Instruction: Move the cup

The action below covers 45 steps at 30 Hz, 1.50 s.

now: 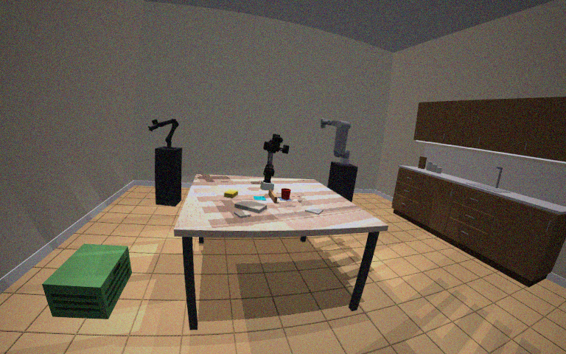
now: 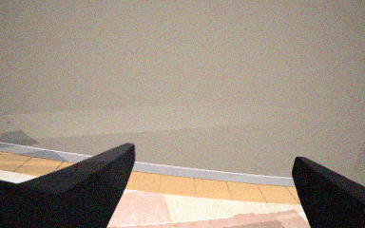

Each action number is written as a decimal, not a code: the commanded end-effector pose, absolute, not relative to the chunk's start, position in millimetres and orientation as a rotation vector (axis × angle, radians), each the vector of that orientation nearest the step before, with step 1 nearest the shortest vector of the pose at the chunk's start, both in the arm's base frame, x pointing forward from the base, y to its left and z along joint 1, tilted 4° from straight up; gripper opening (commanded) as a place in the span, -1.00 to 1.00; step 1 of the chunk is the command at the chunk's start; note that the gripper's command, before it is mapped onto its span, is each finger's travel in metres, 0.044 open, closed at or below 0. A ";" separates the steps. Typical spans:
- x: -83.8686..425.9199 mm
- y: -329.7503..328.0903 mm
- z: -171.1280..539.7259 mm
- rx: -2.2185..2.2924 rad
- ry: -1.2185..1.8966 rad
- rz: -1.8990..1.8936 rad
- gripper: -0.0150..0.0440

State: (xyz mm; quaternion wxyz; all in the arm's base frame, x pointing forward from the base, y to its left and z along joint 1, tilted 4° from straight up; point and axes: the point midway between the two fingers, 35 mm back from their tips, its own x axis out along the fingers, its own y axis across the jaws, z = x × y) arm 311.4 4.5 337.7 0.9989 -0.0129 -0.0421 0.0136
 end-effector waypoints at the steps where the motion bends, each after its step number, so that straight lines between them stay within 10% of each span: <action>1: 313.3 5.7 334.3 -0.011 -0.066 0.032 0.78; 10: 332.7 65.1 184.9 0.534 0.755 -0.016 0.01; 20: 255.1 100.5 88.1 0.763 1.452 -0.614 0.01; 45: 252.1 108.5 71.2 0.764 1.471 -0.646 0.01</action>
